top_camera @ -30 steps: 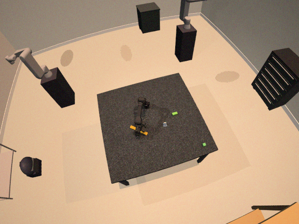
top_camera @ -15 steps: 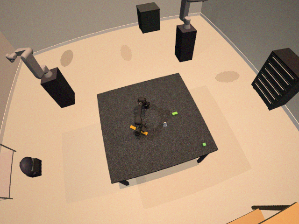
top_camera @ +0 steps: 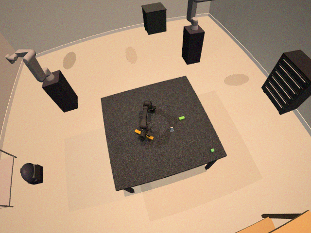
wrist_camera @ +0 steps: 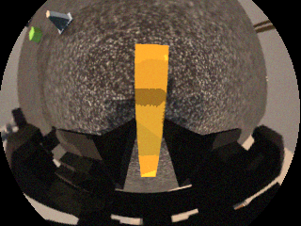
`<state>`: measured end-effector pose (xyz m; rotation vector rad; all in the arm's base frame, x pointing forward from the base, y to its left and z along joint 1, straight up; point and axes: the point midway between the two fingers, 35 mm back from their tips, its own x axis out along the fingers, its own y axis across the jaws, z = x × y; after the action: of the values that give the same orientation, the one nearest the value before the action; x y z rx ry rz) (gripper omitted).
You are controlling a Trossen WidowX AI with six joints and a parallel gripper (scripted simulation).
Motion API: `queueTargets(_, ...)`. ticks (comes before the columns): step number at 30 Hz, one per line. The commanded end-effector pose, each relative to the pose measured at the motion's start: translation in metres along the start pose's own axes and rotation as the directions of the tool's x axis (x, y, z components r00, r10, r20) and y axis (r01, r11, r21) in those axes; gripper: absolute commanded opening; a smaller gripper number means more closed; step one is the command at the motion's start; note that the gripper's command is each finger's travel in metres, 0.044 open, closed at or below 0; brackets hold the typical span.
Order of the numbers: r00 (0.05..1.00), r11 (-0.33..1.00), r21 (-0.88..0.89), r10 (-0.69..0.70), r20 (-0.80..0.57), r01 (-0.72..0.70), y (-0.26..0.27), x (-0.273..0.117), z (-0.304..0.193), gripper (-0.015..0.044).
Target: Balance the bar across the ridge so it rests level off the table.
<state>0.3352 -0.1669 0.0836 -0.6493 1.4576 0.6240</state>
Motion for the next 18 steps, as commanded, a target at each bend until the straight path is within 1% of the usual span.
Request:
queueTargets(1,1.000,1.000,-0.002,-0.012,0.002,0.012,-0.002,-0.016,0.000,0.0000)
queueTargets(18,1.000,1.000,-0.005,-0.012,0.001,0.012,0.001,-0.060,0.000,0.0000)
